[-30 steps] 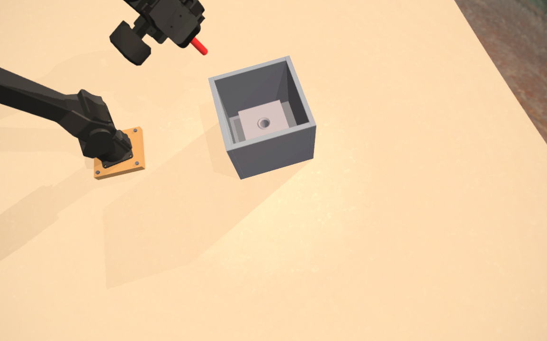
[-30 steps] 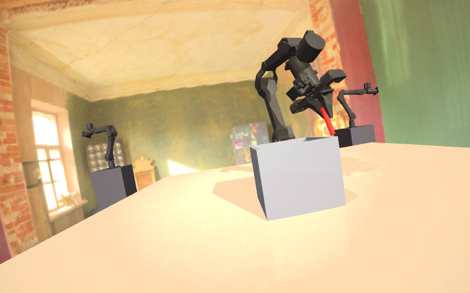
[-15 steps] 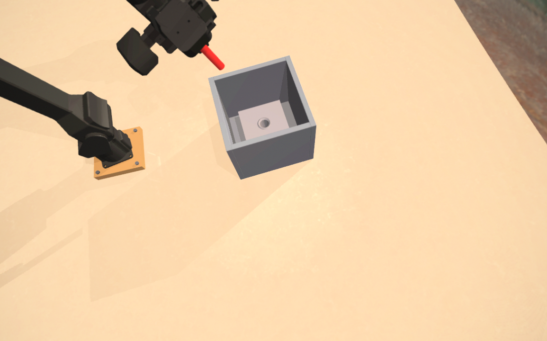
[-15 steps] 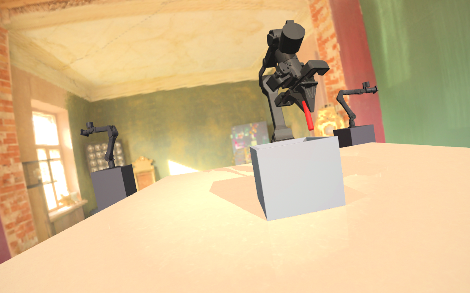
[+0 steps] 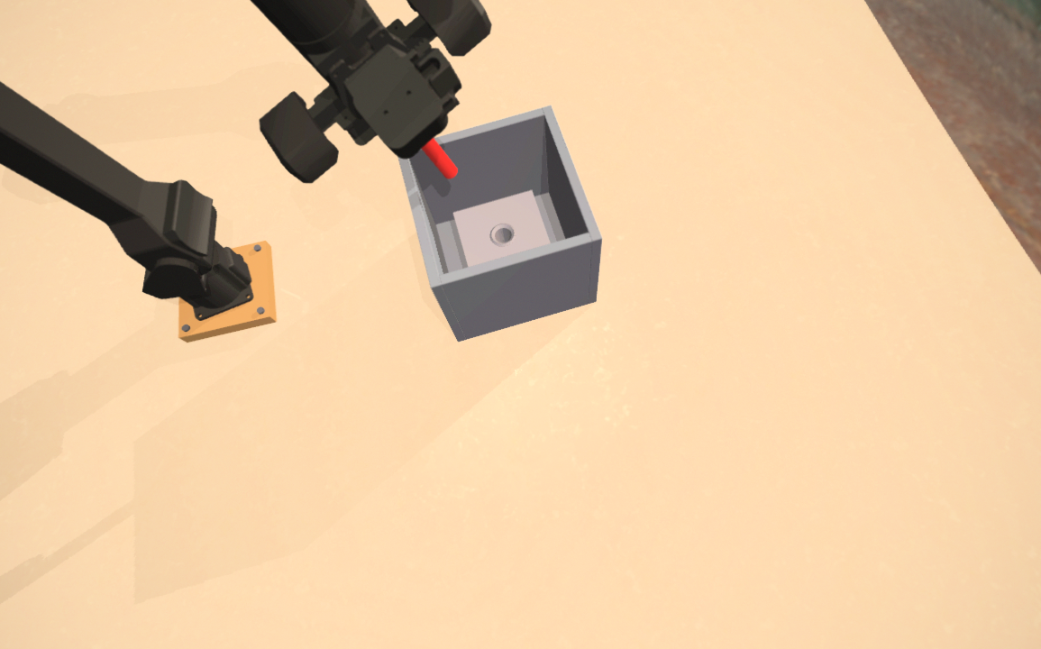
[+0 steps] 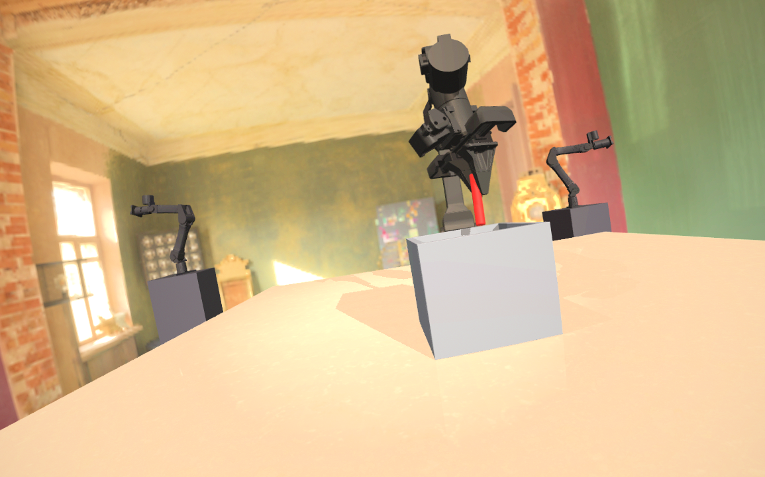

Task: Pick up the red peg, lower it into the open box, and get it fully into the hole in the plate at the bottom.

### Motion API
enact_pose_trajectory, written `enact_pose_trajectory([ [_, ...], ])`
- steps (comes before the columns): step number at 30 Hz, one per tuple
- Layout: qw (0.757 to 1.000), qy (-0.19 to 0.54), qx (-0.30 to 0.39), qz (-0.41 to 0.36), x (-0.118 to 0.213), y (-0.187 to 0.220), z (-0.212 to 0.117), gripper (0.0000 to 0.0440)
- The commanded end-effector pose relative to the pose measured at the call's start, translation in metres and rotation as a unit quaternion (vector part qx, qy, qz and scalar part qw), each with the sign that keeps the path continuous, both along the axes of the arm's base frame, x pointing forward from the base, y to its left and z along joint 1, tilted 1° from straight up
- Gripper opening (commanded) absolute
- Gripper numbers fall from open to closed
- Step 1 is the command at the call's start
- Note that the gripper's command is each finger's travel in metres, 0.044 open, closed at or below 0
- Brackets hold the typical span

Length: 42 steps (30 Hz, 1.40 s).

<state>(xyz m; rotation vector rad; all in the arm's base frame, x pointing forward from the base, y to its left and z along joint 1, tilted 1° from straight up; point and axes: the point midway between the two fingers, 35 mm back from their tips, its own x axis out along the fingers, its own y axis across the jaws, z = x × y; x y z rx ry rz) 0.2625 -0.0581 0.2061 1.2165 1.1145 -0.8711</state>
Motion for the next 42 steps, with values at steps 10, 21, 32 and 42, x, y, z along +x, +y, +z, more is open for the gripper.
enact_pose_trajectory([
  [10,1.0,0.02,0.006,-0.001,0.012,-0.027,-0.024,0.0],
  [21,0.999,0.03,0.021,0.015,0.024,-0.037,-0.054,0.0],
  [32,0.998,0.035,0.035,0.04,0.037,-0.038,-0.082,0.0],
  [42,0.996,0.044,0.035,0.067,0.042,-0.038,-0.109,0.0],
])
